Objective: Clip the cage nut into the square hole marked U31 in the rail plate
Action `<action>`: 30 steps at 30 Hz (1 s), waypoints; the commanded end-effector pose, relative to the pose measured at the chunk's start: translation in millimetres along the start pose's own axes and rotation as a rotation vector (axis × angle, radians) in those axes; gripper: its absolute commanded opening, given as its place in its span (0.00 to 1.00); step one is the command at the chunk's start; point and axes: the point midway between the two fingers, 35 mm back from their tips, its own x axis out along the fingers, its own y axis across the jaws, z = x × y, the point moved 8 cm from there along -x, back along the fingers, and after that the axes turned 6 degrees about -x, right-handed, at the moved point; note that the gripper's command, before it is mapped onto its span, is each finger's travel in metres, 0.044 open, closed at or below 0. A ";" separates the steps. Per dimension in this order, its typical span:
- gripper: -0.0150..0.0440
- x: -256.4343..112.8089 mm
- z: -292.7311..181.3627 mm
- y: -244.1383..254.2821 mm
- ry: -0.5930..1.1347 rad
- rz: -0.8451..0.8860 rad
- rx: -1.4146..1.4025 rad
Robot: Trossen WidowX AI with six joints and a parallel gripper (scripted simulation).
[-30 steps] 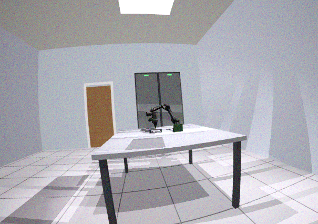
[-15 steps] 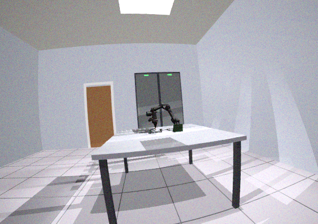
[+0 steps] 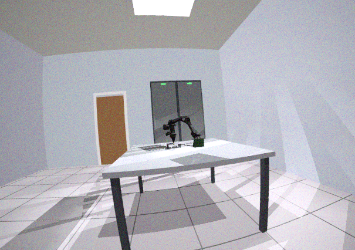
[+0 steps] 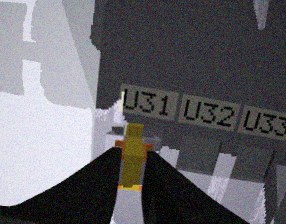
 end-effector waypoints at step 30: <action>0.29 1.3 -0.9 -8.7 -0.008 0.072 -0.003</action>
